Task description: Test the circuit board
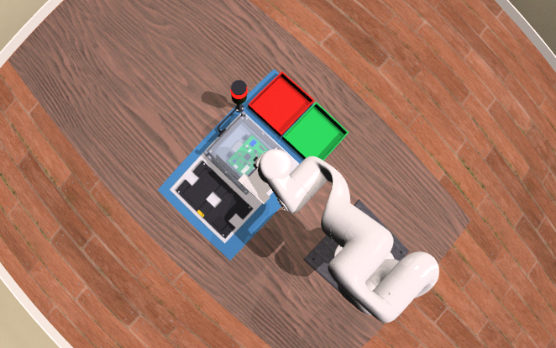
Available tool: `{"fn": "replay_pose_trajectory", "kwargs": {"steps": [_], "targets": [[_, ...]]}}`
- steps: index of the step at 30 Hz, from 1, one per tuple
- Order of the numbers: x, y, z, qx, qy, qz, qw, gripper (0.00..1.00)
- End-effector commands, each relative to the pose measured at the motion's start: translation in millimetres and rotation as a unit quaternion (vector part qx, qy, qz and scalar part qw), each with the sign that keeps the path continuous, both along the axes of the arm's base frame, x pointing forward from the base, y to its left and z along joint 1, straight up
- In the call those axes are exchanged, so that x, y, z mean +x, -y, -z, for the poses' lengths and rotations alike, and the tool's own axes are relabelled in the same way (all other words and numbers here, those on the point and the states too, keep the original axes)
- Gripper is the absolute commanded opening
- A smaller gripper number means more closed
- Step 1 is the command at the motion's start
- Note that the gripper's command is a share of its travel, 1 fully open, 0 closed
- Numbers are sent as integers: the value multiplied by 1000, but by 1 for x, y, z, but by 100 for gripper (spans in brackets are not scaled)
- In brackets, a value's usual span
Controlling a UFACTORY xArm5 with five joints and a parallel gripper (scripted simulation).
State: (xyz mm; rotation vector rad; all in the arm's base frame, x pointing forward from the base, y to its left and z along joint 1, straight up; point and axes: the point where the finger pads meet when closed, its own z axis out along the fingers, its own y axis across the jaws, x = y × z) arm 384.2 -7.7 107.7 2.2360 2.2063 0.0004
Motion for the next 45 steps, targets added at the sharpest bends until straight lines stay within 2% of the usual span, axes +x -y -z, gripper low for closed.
{"fn": "replay_pose_trajectory", "kwargs": {"steps": [1, 35, 45], "targets": [[1, 0, -1, 0, 2, 0, 1000, 0], [1, 0, -1, 0, 2, 0, 1000, 0], [3, 0, -13, 0, 2, 0, 1000, 0]]}}
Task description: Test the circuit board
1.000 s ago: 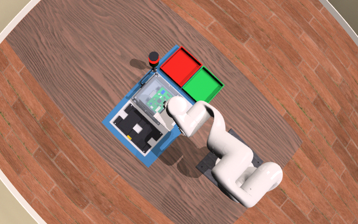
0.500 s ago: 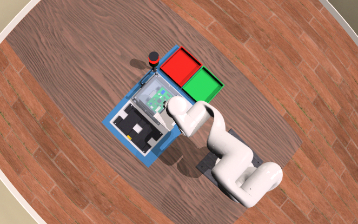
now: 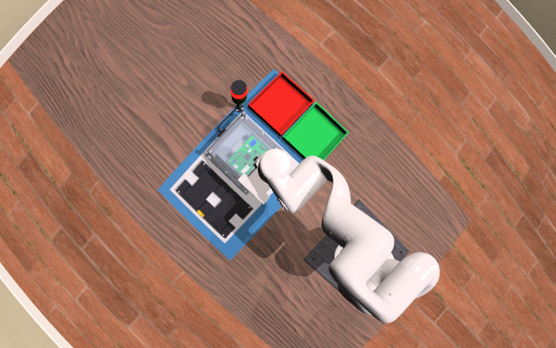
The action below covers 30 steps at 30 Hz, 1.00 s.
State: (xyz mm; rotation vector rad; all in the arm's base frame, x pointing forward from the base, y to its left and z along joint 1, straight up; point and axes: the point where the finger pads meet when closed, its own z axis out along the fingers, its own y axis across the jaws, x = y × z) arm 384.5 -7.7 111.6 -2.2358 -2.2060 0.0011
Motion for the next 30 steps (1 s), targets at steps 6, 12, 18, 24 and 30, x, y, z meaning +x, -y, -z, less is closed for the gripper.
{"fn": "replay_pose_trajectory", "kwargs": {"steps": [6, 12, 18, 24, 30], "targets": [[6, 0, -29, 0, 2, 0, 1000, 0], [10, 0, -43, 0, 2, 0, 1000, 0], [15, 1, -57, 0, 2, 0, 1000, 0], [17, 1, -62, 0, 2, 0, 1000, 0], [17, 1, -62, 0, 2, 0, 1000, 0]]}}
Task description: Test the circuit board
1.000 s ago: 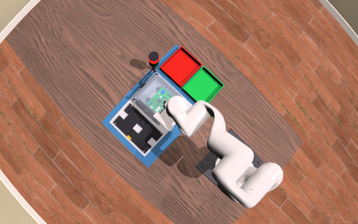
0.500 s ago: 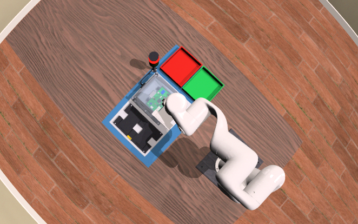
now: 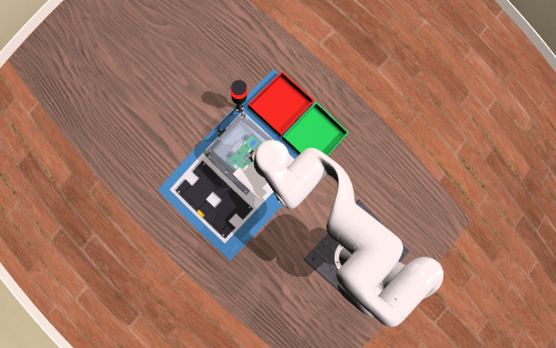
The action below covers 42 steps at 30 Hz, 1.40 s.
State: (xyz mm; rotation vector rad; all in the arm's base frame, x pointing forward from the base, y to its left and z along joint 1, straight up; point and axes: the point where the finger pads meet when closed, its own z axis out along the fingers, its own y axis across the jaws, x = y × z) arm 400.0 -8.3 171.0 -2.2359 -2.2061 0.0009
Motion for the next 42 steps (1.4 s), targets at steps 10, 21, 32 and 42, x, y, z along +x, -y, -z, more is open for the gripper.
{"fn": "replay_pose_trajectory", "kwargs": {"steps": [10, 21, 32, 42], "targets": [[2, 0, -2, 0, 2, 0, 1000, 28], [2, 0, -2, 0, 2, 0, 1000, 28], [2, 0, -2, 0, 2, 0, 1000, 28], [1, 0, -2, 0, 2, 0, 1000, 28]]}}
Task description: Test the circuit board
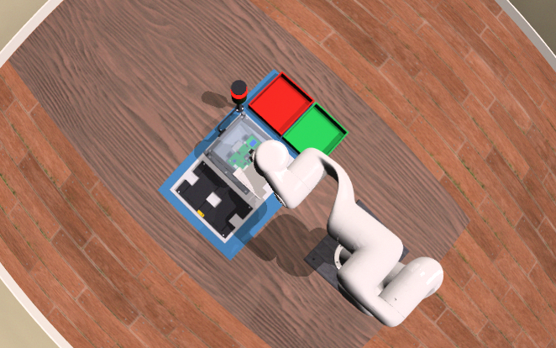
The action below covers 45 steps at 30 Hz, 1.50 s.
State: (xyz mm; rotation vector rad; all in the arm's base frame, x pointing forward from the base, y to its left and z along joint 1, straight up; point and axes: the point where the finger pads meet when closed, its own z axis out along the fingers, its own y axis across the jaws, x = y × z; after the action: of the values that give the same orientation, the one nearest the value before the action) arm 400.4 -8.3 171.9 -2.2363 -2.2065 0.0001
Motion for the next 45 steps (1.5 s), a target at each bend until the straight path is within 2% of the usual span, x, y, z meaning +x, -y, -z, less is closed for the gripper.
{"fn": "replay_pose_trajectory", "kwargs": {"steps": [1, 25, 26, 45], "targets": [[1, 0, -1, 0, 2, 0, 1000, 28], [1, 0, 1, 0, 2, 0, 1000, 28], [1, 0, 1, 0, 2, 0, 1000, 0], [1, 0, 1, 0, 2, 0, 1000, 0]]}}
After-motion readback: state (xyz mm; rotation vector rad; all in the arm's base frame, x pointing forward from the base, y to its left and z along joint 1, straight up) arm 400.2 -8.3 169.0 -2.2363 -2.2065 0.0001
